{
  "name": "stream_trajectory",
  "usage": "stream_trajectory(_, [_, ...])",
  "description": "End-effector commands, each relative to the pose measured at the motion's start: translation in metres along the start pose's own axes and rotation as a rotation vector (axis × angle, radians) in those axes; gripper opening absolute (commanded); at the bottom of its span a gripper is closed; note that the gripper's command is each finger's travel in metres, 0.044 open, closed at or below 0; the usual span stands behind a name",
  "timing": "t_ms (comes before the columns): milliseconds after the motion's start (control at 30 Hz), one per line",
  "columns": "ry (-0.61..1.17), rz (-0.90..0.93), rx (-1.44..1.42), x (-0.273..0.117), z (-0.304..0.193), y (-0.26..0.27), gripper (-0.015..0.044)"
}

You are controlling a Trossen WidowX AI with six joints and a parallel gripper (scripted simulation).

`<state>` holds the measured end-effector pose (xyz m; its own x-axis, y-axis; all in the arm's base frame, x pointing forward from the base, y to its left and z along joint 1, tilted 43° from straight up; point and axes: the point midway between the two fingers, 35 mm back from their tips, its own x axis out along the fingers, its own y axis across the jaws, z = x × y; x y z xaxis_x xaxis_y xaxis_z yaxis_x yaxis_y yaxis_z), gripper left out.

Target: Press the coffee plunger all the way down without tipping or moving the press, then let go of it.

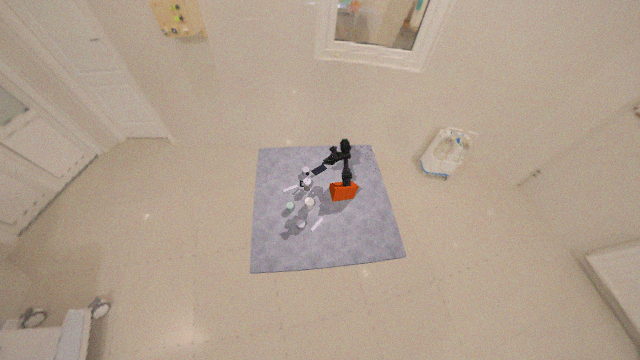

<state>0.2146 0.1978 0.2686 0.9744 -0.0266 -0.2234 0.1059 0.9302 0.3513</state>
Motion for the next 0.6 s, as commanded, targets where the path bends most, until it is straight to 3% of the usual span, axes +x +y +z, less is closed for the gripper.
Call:
stream_trajectory(0, [-0.047,-0.232,-0.397,0.048,-0.002,-0.057,0.0440])
stream_trajectory(400, [0.053,-0.557,-0.901,0.092,0.005,-0.148,0.0440])
stream_trajectory(567, [0.067,-0.580,-0.929,0.096,0.000,-0.165,0.0440])
